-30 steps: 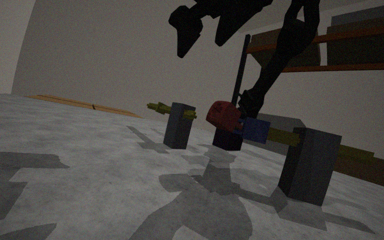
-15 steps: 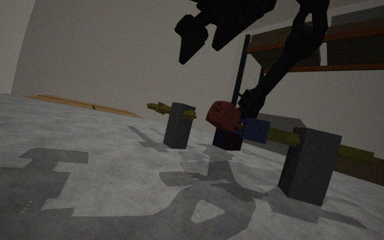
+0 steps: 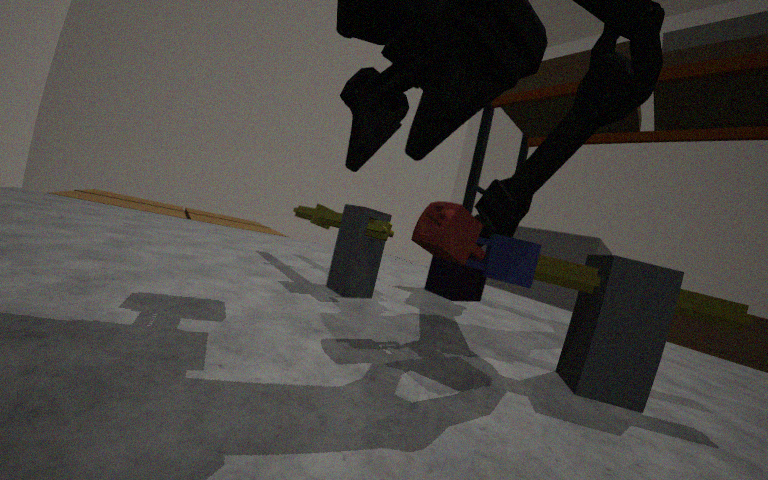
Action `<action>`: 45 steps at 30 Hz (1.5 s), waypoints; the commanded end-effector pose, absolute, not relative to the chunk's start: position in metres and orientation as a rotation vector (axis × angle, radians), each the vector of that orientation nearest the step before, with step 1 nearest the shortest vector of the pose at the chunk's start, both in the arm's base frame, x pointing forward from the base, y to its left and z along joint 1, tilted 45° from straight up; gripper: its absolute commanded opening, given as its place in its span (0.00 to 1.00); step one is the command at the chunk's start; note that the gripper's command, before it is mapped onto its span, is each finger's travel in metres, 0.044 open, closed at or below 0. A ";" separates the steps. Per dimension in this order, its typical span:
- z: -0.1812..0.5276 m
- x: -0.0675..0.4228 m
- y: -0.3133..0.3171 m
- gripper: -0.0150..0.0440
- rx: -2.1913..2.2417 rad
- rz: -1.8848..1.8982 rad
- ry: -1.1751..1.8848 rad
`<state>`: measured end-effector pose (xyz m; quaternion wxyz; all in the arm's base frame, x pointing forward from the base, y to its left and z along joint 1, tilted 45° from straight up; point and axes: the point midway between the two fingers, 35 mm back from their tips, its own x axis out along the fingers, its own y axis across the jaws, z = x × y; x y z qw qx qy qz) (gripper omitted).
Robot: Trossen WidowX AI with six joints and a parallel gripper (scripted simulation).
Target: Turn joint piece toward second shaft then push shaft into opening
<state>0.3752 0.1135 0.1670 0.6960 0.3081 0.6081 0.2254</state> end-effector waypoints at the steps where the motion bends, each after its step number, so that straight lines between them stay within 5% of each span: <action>1: 0.155 0.374 0.125 1.00 0.688 0.497 1.355; 29: 0.143 0.303 0.143 1.00 0.692 0.499 1.358; 45: 0.128 0.305 0.158 1.00 0.692 0.499 1.357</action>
